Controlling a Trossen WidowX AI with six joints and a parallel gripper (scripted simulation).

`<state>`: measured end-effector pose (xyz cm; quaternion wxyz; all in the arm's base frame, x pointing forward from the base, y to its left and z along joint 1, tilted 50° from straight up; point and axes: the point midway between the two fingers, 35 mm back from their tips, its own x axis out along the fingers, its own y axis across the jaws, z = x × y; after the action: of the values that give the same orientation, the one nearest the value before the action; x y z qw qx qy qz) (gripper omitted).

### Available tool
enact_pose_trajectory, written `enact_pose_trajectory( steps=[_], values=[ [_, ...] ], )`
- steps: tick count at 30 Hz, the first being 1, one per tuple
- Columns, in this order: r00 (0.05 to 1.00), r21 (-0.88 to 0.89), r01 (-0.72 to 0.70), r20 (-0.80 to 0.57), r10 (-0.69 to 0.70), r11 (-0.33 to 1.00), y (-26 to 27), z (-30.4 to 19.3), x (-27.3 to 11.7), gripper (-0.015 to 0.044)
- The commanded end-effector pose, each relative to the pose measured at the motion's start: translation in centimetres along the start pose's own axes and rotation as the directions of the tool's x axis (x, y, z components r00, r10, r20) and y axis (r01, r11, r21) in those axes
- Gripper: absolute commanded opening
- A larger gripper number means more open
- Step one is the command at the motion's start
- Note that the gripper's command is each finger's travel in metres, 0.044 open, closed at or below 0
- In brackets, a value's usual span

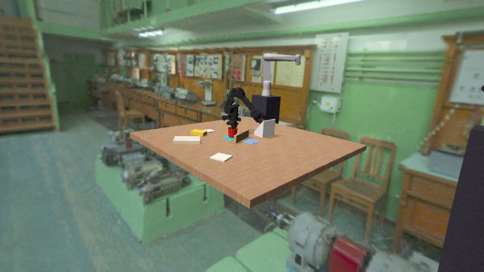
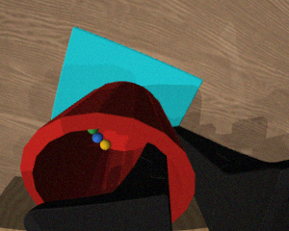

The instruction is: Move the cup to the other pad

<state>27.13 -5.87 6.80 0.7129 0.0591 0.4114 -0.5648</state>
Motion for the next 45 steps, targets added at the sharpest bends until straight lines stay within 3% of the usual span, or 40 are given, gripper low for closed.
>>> enact_pose_trajectory(
  steps=[1,6,45],
  values=[
    [1.0,0.001,0.0,0.0,0.0,1.0,0.0,0.0,0.0,0.0],
    [1.0,0.001,0.0,0.0,0.0,1.0,0.0,0.0,0.0,0.0128],
    [1.0,-0.003,-0.001,0.0,0.001,1.0,0.2,0.0,-4.1,0.0128]
  ],
)
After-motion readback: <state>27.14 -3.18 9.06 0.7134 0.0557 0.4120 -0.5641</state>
